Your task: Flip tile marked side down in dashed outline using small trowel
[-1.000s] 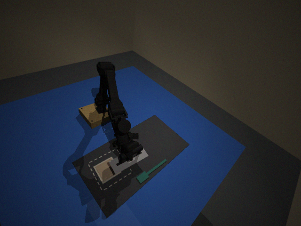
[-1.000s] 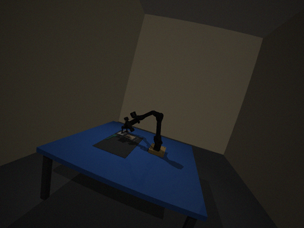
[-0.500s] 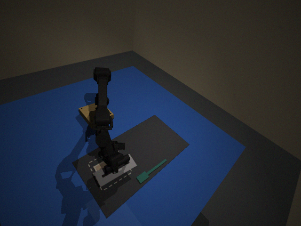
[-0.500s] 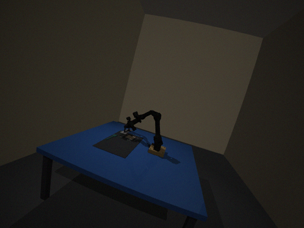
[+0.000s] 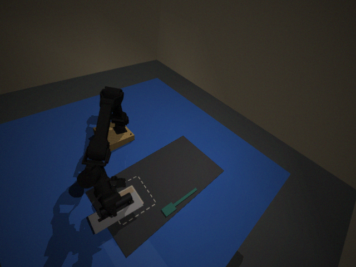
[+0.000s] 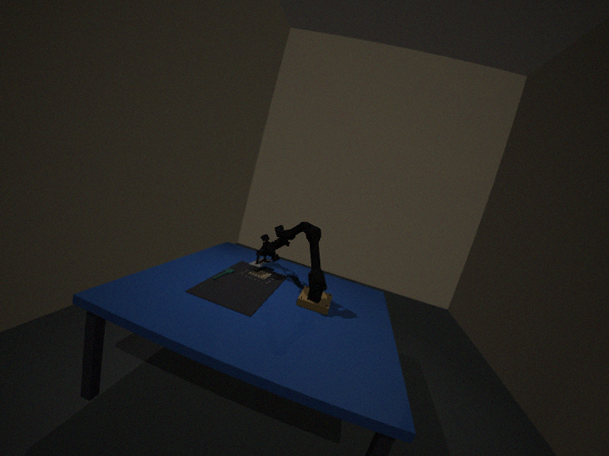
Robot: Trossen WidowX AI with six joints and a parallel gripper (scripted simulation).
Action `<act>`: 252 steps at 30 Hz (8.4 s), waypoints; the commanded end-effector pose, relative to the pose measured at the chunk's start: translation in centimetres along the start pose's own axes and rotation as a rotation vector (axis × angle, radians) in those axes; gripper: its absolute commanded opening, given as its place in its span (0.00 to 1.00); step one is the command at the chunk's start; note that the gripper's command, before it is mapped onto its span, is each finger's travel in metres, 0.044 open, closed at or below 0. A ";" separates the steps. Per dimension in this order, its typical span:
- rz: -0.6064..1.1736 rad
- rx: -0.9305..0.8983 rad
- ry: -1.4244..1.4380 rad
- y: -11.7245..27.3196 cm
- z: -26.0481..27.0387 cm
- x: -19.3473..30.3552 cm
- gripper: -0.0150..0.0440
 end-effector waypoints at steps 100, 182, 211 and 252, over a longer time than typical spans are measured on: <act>-0.039 -0.019 -0.115 -0.5 4.0 5.5 0.25; 0.210 -0.349 -0.296 -0.2 -5.1 -36.2 0.25; 0.317 -0.123 -0.340 7.1 -3.0 -46.3 0.25; 0.312 -0.031 -0.362 7.0 0.1 -49.5 0.30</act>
Point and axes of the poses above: the point midway between the two fingers, 35 mm back from their tips, its own y axis back along the fingers, its own z axis across the jaws, x = y × z, the point moved 2 cm from there along y, back along the fingers, and after that the axes turned 15 degrees about y, right-handed, at the moved point
